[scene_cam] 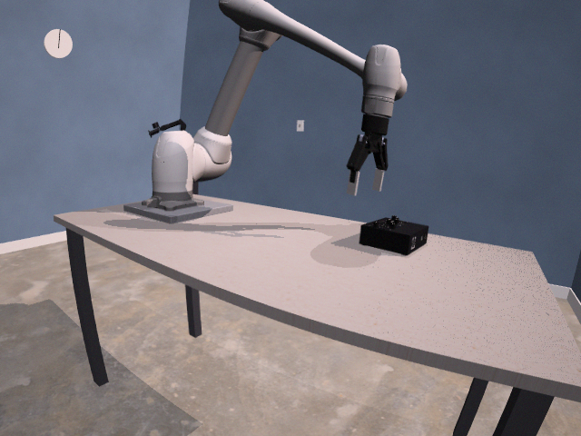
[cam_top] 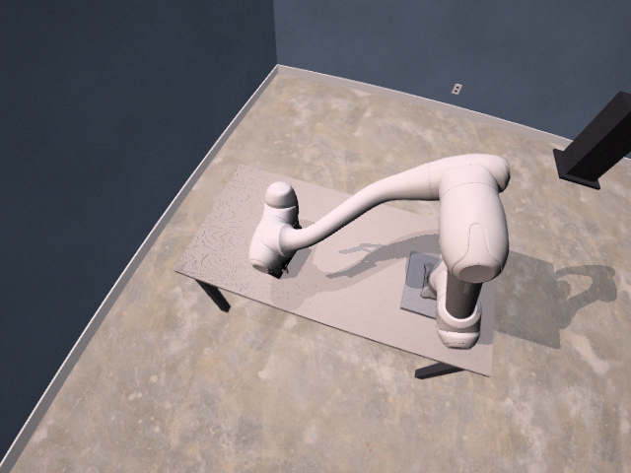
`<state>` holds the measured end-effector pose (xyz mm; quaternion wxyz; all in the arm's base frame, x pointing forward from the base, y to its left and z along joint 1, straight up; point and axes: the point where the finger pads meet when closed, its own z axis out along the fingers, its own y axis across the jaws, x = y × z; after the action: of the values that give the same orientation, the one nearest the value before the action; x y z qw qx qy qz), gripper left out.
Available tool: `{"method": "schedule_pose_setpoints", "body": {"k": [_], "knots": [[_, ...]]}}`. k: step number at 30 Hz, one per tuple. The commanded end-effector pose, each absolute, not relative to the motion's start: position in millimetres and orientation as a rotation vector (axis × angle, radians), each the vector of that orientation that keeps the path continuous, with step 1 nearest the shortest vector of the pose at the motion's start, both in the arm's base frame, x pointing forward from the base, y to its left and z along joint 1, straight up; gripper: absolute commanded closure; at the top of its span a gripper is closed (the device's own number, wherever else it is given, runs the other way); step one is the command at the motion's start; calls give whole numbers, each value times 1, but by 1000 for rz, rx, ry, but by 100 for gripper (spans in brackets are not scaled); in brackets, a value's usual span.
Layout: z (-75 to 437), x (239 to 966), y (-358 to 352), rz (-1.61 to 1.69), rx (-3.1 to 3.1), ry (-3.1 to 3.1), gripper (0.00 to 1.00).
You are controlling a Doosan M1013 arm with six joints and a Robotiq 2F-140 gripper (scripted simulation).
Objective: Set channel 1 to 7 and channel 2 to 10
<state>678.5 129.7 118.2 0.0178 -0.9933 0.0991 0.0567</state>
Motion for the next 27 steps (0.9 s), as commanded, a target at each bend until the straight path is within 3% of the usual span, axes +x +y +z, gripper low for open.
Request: {"method": "schedule_pose_setpoints", "body": {"k": [1, 14, 27], "knots": [[119, 680, 129, 175, -3081, 376, 0], [130, 704, 125, 152, -2905, 1171, 0], [153, 753, 114, 116, -2302, 2117, 0]]}}
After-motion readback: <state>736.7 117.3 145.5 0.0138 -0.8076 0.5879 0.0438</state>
